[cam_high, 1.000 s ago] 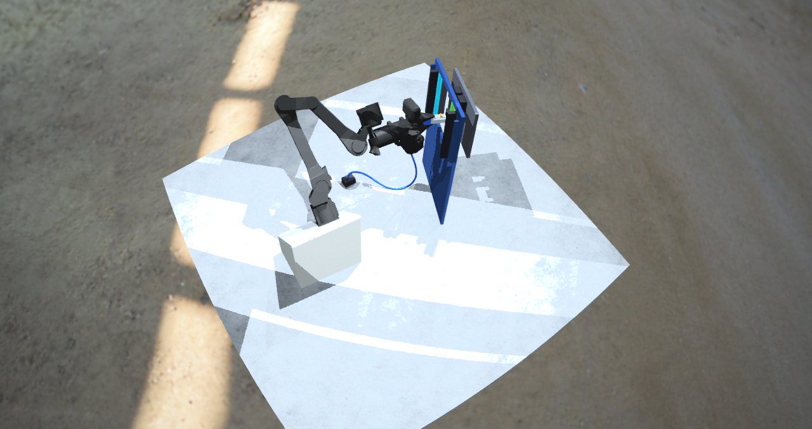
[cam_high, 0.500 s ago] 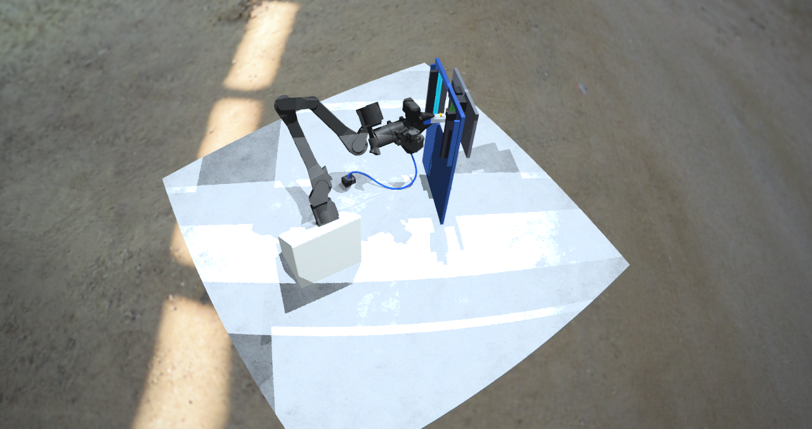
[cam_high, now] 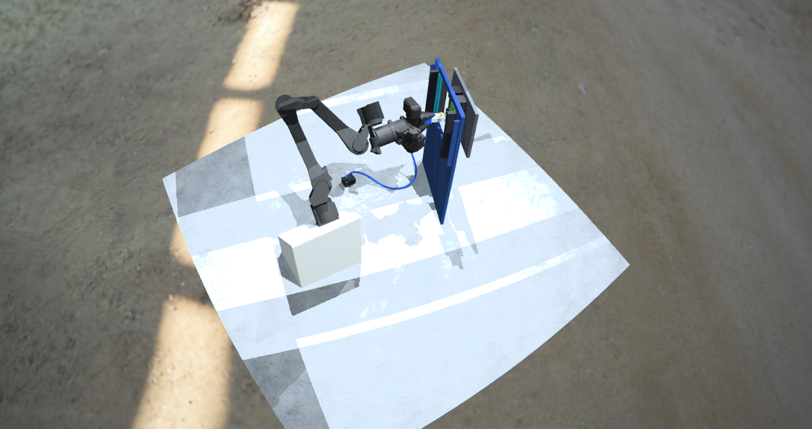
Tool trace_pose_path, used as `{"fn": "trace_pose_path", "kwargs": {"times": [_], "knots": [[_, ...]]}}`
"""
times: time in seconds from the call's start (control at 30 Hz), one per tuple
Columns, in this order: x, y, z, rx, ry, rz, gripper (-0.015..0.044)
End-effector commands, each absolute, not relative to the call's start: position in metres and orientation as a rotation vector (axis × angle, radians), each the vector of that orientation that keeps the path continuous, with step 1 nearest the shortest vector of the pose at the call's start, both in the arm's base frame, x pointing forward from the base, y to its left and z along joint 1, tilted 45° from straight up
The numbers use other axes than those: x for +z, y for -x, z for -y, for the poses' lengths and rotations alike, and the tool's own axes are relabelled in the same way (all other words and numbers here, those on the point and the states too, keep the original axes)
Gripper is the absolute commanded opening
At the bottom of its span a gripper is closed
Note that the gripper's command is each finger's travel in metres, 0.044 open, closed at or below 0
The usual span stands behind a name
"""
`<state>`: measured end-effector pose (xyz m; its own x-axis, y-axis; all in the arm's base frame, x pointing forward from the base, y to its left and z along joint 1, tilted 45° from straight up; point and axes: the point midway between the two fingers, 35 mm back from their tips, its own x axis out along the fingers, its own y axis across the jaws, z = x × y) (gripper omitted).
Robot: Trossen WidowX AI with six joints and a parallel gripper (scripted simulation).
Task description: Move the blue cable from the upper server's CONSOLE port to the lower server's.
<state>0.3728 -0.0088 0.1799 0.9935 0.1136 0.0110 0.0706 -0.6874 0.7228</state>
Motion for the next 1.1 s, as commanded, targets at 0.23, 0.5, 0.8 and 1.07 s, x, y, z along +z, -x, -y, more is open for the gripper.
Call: {"fn": "trace_pose_path", "kwargs": {"times": [0.23, 0.5, 0.8, 1.07], "knots": [[0.1779, -0.3743, 0.0104, 0.068, -2.336, -0.118, 0.0], [0.1766, -0.3741, 0.0106, 0.068, -2.336, -0.118, 0.0], [0.1749, -0.3737, 0.0109, 0.068, -2.336, -0.119, 0.0], [0.1735, -0.3733, 0.0111, 0.067, -2.336, -0.12, 0.0]]}}
